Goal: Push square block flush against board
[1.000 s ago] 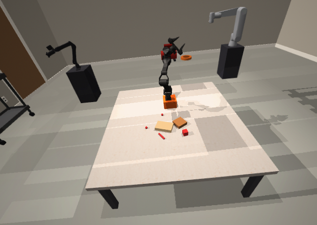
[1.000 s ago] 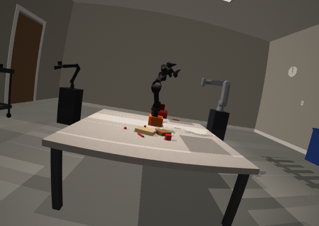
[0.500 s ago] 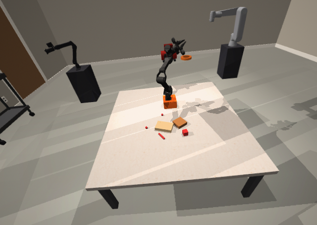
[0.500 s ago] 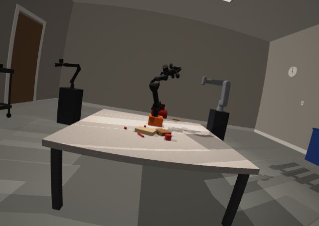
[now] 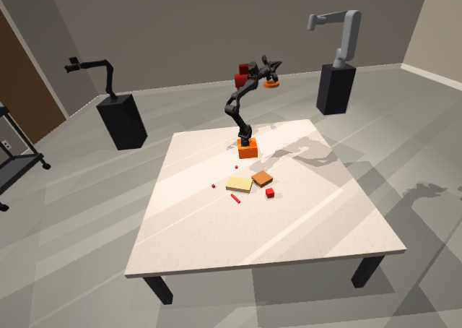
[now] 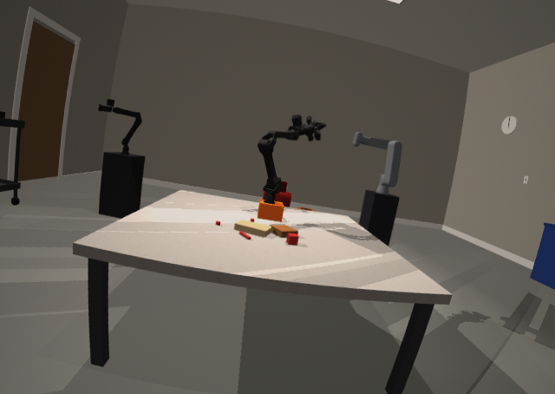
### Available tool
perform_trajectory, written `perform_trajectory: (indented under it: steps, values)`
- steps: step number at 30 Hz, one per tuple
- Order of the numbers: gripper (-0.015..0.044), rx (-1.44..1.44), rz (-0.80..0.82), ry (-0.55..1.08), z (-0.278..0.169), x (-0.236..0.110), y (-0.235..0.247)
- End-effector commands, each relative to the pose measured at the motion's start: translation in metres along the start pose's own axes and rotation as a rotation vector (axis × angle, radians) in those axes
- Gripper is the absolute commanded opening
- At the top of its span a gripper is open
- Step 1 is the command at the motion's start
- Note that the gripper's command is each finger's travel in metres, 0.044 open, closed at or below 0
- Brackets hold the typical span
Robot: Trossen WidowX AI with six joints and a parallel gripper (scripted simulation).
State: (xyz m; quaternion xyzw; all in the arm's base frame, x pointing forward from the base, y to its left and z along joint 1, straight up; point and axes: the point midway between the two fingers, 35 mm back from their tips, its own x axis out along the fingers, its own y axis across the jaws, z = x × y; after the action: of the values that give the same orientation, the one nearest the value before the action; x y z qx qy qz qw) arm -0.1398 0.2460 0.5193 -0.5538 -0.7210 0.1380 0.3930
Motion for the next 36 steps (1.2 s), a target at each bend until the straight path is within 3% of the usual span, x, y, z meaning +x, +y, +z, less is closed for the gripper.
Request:
perform_trajectory:
  steps: [1, 22, 36]
  values:
    - [0.0000, -0.031, 0.047, -0.005, 0.006, 0.016, 0.015]
    - [0.0000, -0.130, 0.367, -0.007, 0.009, 0.086, 0.133]
    - [0.0000, -0.119, 0.627, 0.019, -0.015, 0.100, 0.240]
